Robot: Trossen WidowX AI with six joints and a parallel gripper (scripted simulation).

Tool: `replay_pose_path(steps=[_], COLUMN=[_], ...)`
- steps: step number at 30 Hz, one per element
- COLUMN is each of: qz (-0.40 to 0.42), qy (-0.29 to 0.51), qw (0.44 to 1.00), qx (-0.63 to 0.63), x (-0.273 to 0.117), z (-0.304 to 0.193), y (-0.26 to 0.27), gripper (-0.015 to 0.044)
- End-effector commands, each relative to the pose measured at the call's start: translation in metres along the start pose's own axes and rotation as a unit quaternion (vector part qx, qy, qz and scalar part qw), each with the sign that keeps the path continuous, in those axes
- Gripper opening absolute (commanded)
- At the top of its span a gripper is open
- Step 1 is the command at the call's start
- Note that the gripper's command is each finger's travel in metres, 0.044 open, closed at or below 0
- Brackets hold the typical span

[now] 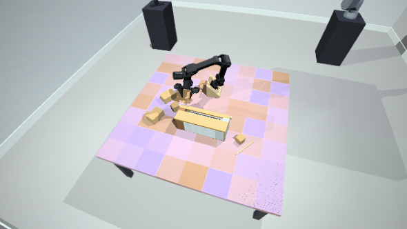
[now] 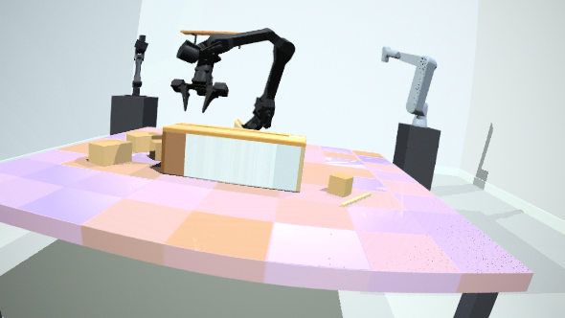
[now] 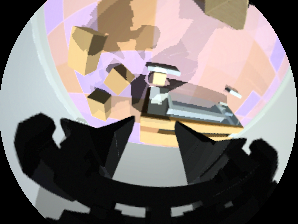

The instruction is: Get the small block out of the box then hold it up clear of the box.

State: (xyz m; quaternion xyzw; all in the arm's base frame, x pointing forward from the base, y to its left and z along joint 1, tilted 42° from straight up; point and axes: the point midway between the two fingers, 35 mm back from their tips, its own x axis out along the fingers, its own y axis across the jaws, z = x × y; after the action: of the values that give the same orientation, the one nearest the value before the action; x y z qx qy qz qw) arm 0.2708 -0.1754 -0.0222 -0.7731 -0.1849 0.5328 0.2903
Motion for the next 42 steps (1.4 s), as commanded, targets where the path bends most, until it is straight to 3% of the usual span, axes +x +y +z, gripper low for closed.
replay_pose_path(steps=[1,7,42], qz=[-0.003,-0.004,-0.005], qy=[0.003,0.003,0.003], qw=[1.000,1.000,1.000], qx=[0.010,0.009,0.009], x=[0.011,0.086,0.130], z=[0.003,0.032,0.053], y=[0.000,-0.009,-0.007], gripper=[0.0285,0.0285,0.0285])
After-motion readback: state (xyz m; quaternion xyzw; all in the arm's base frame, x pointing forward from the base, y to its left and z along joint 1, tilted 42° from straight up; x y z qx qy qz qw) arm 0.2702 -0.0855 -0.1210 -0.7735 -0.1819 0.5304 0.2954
